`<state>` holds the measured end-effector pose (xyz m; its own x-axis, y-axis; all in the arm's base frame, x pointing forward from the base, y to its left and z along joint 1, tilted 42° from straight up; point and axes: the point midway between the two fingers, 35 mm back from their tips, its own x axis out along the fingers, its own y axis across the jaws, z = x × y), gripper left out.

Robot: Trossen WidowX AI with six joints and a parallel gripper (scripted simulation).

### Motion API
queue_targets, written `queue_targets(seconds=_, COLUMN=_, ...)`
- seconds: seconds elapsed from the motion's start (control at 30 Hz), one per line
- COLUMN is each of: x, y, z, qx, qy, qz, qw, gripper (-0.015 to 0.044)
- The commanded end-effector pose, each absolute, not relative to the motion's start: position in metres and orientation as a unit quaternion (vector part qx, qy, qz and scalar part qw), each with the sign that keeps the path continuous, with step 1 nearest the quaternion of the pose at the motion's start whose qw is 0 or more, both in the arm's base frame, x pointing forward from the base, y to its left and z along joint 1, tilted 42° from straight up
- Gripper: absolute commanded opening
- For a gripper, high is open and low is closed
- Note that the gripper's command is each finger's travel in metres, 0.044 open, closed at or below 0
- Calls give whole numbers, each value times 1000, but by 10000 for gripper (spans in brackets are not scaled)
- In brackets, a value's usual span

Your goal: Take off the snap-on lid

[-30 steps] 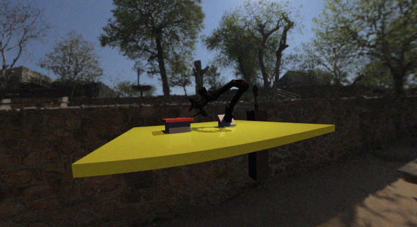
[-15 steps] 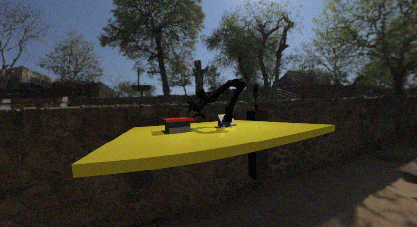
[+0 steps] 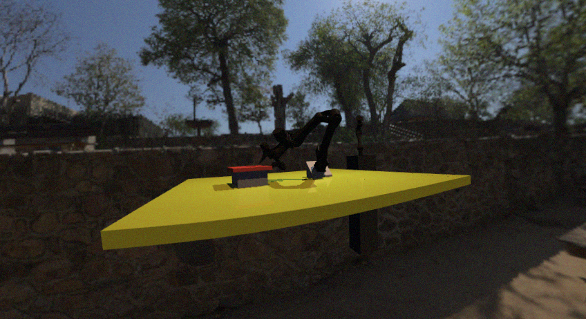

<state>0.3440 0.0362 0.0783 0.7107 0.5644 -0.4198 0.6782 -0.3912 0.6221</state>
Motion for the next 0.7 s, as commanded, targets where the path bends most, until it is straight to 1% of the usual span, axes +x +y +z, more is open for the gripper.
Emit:
queue_targets(seconds=0.0, x=348, y=39, z=75, qx=833, qy=372, qz=-73, qw=403, gripper=235)
queue_targets(seconds=0.57, x=348, y=39, z=75, qx=833, qy=372, qz=-73, qw=403, gripper=122)
queue_targets(seconds=0.67, x=348, y=39, z=75, qx=833, qy=372, qz=-73, qw=403, gripper=43)
